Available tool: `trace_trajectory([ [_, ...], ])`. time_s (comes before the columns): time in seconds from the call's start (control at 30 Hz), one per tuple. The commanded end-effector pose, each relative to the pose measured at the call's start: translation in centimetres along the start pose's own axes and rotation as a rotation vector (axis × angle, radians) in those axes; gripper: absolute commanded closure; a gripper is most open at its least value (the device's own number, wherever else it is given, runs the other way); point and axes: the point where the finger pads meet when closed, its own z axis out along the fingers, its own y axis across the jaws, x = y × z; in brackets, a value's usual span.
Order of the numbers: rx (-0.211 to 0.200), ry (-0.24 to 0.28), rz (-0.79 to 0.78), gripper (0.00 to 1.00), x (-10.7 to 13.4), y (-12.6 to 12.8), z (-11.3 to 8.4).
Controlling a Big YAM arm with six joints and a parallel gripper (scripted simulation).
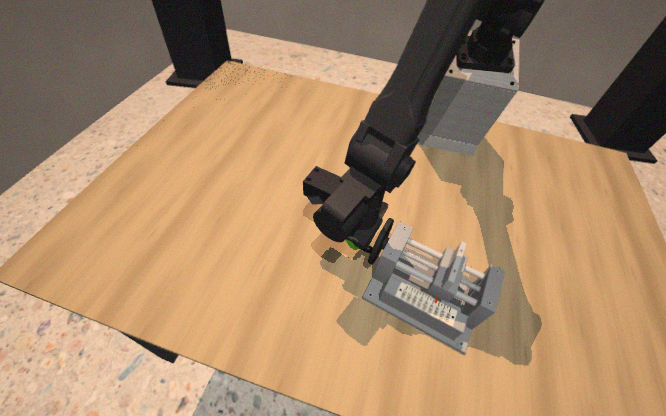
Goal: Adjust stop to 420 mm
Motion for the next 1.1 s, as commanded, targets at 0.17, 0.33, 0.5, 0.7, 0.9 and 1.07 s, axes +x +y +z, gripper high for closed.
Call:
trace_trajectory([
  [0.17,-0.072,-0.006,-0.007,0.94,0.6,4.5,-2.0],
  [0.33,-0.073,-0.006,-0.007,0.94,0.6,5.1,-2.1],
  [0.5,-0.087,-0.007,-0.009,0.94,0.6,5.5,-2.2],
  [0.7,-0.098,-0.008,-0.010,0.94,0.6,6.1,-3.3],
  [0.9,-0.085,-0.007,-0.009,0.94,0.6,6.2,-4.0],
  [1.07,-0.094,-0.008,-0.010,0.94,0.6,6.4,-4.1],
])
